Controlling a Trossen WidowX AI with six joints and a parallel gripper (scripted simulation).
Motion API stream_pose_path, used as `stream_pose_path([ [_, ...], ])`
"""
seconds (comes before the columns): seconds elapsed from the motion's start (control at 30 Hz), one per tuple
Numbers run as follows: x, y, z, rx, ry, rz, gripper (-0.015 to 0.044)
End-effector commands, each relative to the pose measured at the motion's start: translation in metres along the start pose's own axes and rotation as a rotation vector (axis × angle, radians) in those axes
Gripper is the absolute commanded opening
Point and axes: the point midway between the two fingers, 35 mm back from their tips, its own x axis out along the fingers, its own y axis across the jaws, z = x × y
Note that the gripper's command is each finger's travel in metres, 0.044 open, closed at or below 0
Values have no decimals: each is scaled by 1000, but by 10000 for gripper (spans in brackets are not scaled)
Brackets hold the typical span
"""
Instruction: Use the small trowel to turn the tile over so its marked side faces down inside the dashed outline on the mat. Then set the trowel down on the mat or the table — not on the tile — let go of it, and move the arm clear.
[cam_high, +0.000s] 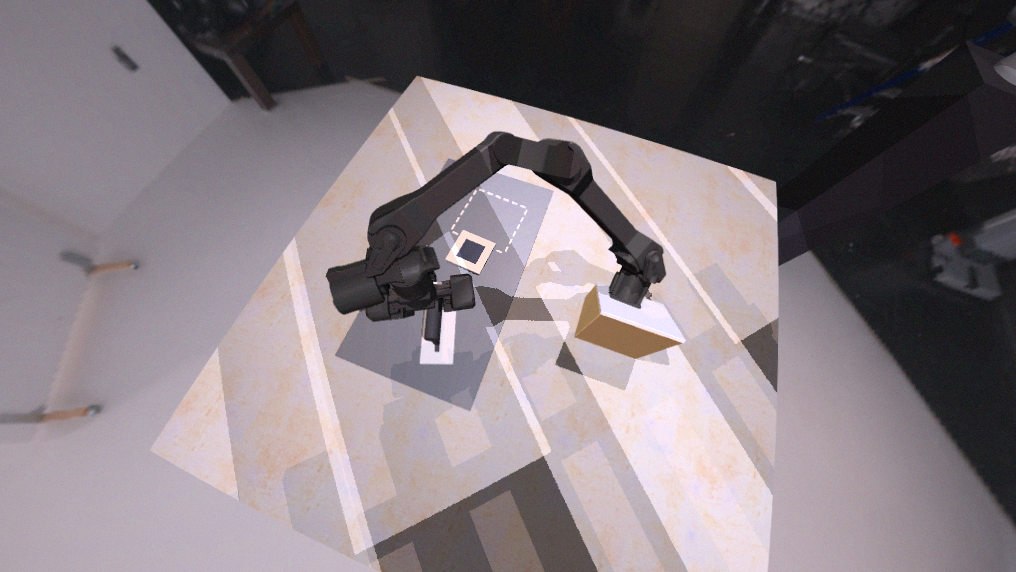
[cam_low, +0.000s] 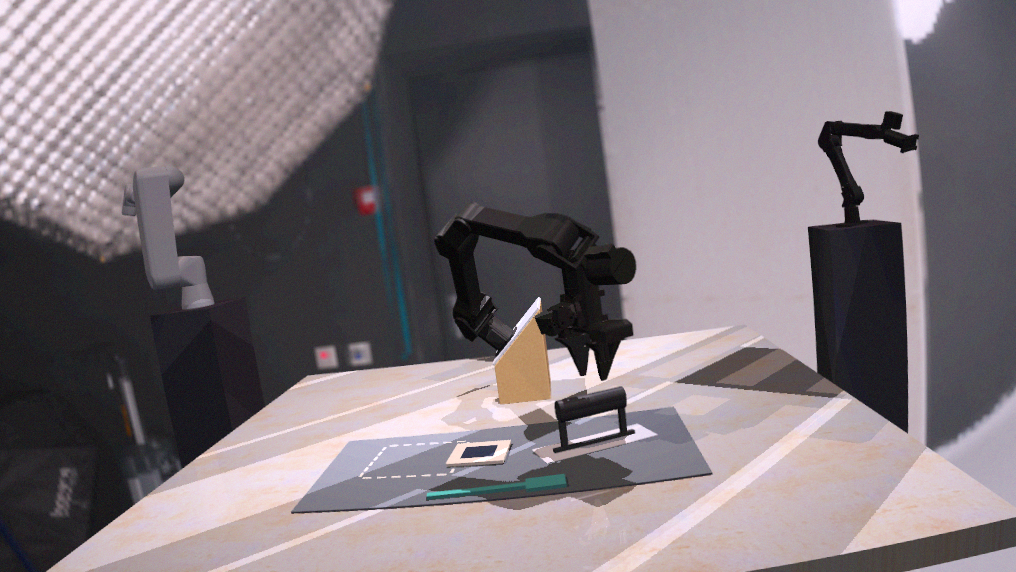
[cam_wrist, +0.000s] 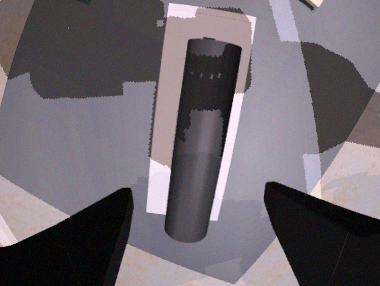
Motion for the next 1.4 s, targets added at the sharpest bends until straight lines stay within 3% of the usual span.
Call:
stream_pose_path([
  [0.0,-1,2,-1,-73,10,30,300],
  [0.67,15,13,-15,-721,-38,233,300],
  [1.37,23,14,-20,-1369,-264,394,300],
])
